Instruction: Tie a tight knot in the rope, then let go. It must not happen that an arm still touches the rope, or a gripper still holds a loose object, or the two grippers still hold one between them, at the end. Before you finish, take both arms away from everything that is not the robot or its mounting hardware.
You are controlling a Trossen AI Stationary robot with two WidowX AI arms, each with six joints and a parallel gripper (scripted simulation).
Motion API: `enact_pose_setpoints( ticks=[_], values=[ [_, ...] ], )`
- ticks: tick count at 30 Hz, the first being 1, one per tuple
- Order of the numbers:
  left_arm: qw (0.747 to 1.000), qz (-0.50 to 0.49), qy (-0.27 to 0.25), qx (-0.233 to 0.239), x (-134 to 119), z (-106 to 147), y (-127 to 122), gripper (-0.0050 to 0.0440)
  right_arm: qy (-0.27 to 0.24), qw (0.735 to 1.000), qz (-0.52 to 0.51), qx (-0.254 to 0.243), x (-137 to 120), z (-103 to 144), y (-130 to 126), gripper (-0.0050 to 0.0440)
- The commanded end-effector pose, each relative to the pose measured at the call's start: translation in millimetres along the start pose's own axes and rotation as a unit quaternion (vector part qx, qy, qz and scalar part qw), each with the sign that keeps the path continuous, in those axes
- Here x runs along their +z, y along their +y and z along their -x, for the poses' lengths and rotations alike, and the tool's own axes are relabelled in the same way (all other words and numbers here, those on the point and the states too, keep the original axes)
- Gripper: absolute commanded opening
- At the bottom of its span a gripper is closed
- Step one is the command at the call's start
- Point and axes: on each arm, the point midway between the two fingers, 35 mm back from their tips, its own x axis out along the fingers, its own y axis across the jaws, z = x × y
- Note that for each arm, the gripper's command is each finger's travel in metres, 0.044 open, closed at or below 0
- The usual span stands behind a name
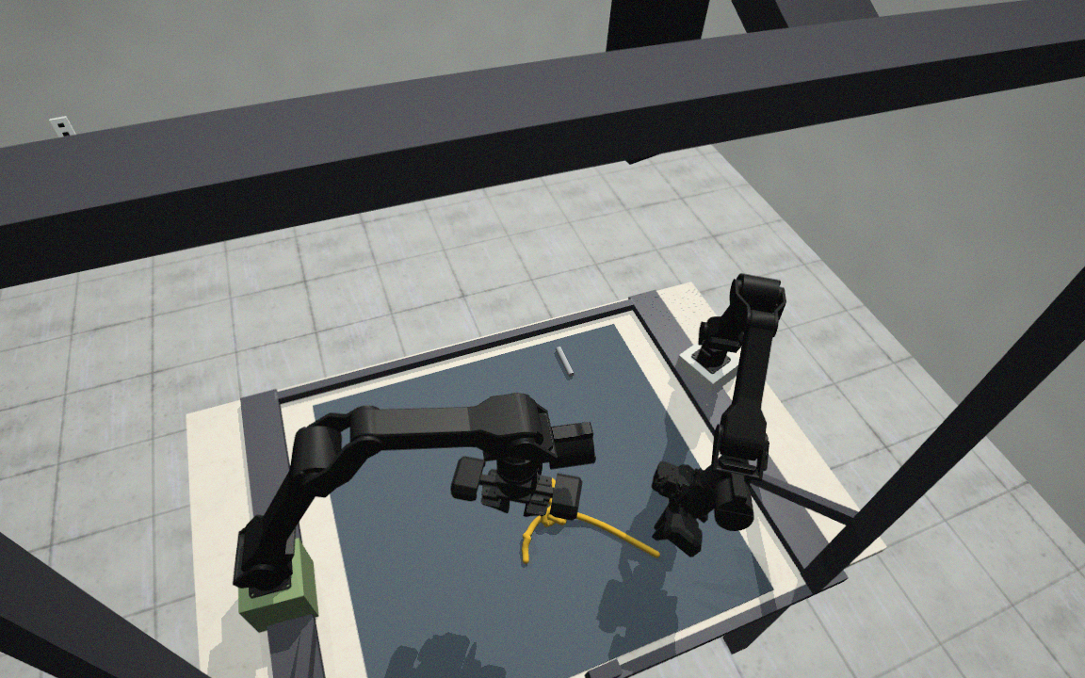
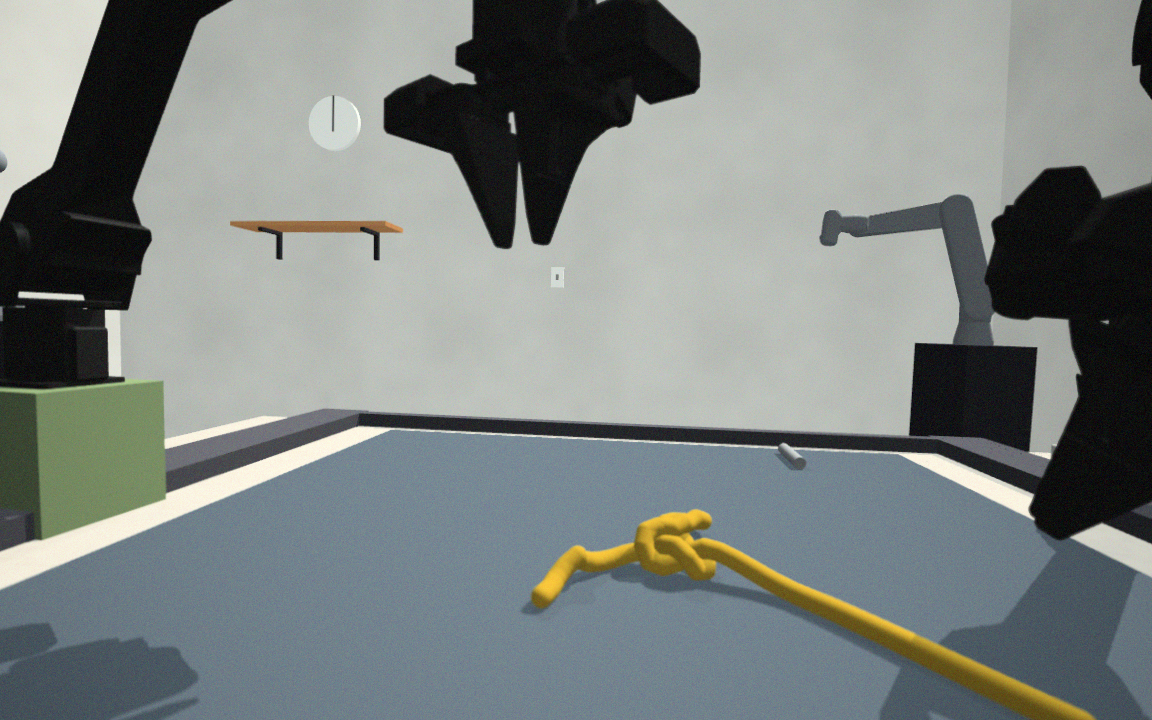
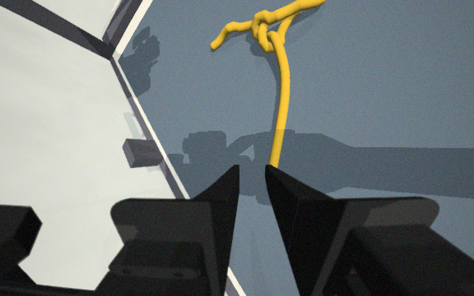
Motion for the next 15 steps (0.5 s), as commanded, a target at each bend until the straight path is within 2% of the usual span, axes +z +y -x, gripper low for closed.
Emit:
enact_pose_setpoints(
  ticks=[1,6,15],
  values=[
    [1.0,0.012,-0.001,-0.009,1.7,-3.4,-3.9,0.014,0.0,1.0,-0.008,0.013,2.2,5.4,7.3,0.01],
    [0.999,0.031,-0.001,-0.01,4.8,-20.9,-8.8,0.014,0.0,1.0,-0.008,0.013,1.0,2.8,6.2,0.01],
    [0.993,0.116,-0.001,-0.011,14.8,-99.6,-20.0,0.014,0.0,1.0,-0.008,0.013,-4.6,-8.5,0.9,0.01]
  ],
)
